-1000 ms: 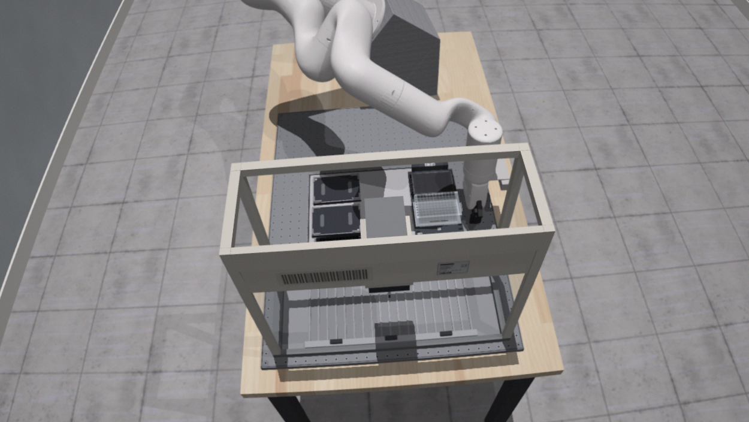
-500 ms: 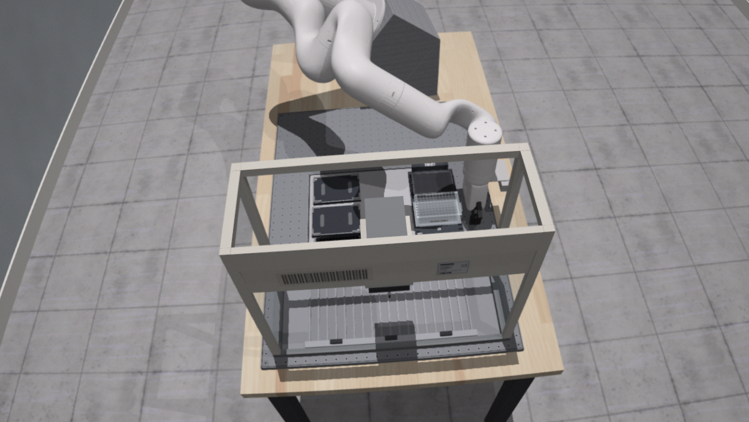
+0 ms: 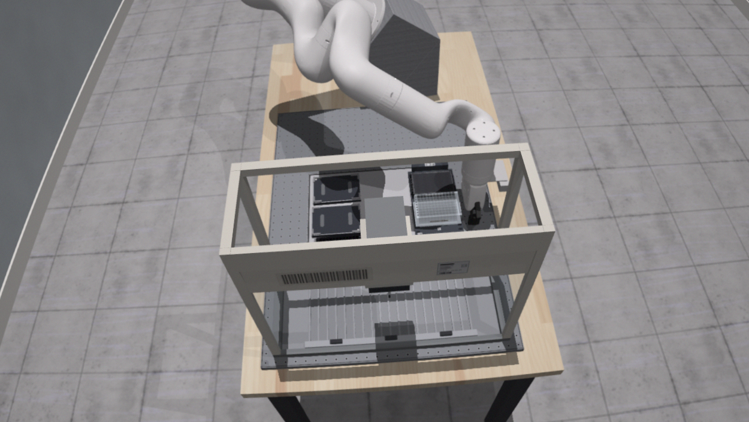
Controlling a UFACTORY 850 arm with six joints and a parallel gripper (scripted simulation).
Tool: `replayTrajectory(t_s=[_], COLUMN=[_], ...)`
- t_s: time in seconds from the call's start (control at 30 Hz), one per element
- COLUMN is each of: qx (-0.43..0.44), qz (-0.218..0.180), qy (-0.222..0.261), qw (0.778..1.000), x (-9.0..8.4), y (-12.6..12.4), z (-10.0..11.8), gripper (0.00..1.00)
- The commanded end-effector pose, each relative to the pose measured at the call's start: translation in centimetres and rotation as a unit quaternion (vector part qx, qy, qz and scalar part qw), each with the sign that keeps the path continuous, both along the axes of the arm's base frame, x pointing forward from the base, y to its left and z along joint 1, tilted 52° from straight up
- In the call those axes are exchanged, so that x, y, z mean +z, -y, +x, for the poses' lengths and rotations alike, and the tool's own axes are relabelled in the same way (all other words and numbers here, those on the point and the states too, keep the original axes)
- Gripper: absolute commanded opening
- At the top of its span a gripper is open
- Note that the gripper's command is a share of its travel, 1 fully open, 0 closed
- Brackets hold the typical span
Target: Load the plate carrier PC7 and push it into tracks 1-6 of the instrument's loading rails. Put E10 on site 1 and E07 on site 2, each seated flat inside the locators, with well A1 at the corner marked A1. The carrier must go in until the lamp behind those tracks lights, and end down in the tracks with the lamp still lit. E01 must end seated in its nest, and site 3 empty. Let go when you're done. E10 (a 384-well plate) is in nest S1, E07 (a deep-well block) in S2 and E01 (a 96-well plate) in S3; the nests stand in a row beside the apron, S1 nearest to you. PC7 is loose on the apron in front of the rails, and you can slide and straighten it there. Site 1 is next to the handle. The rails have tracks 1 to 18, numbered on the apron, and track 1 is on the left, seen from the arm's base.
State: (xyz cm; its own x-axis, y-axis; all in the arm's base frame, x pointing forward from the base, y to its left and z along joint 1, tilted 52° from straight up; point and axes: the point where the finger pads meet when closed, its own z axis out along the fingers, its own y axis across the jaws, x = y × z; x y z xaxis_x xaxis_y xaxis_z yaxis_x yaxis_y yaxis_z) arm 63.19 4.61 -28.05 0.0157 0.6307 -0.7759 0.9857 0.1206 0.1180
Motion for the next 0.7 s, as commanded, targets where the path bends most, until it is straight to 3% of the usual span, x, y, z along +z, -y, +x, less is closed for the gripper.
replayTrajectory(t_s=[0.0, 0.67], qx=[0.000, 0.000], qz=[0.000, 0.000], qy=[0.001, 0.001], qw=[1.000, 1.000], x=[0.23, 0.89], y=[0.07, 0.60], z=[0.05, 0.04], gripper=[1.00, 1.00])
